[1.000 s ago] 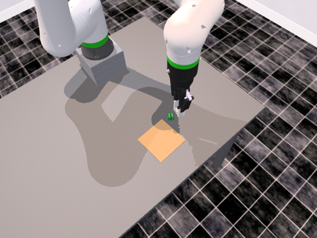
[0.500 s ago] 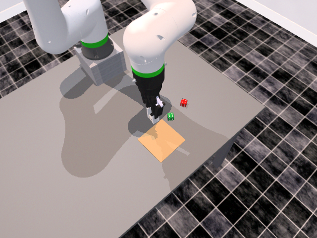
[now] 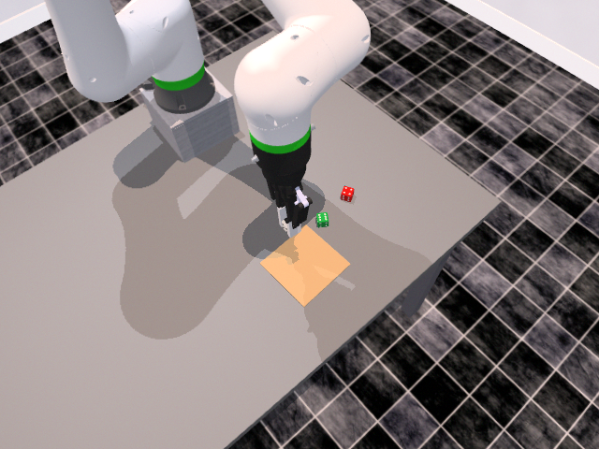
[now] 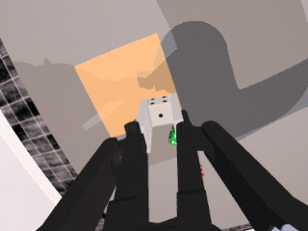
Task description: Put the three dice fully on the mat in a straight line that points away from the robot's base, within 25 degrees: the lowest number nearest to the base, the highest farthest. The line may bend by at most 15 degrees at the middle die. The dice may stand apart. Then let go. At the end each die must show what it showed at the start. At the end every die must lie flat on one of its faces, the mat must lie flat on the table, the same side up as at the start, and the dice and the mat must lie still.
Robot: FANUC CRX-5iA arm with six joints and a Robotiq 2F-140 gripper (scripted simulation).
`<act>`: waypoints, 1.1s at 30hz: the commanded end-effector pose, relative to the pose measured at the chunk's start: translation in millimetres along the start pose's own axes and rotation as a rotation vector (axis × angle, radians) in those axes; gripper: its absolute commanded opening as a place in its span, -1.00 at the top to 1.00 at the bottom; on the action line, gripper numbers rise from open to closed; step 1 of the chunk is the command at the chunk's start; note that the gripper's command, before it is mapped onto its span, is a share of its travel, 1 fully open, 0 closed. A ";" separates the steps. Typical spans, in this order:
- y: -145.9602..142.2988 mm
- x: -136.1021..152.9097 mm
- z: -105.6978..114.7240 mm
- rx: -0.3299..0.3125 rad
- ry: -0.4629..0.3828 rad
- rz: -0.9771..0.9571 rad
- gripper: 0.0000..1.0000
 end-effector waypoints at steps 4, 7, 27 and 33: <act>-0.3 -0.2 -14.8 -0.001 0.000 0.000 0.75; -0.4 -0.2 -29.9 -0.001 0.000 0.000 0.75; -0.5 -0.4 -80.3 -0.001 0.000 0.000 0.75; -0.5 -0.4 -80.3 -0.001 0.000 0.000 0.75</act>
Point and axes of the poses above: the point where the finger pads meet when closed, its own z axis back along the fingers, its own y axis across the jaws, x = y × z, the point moved 6 cm from there along z, back along the fingers
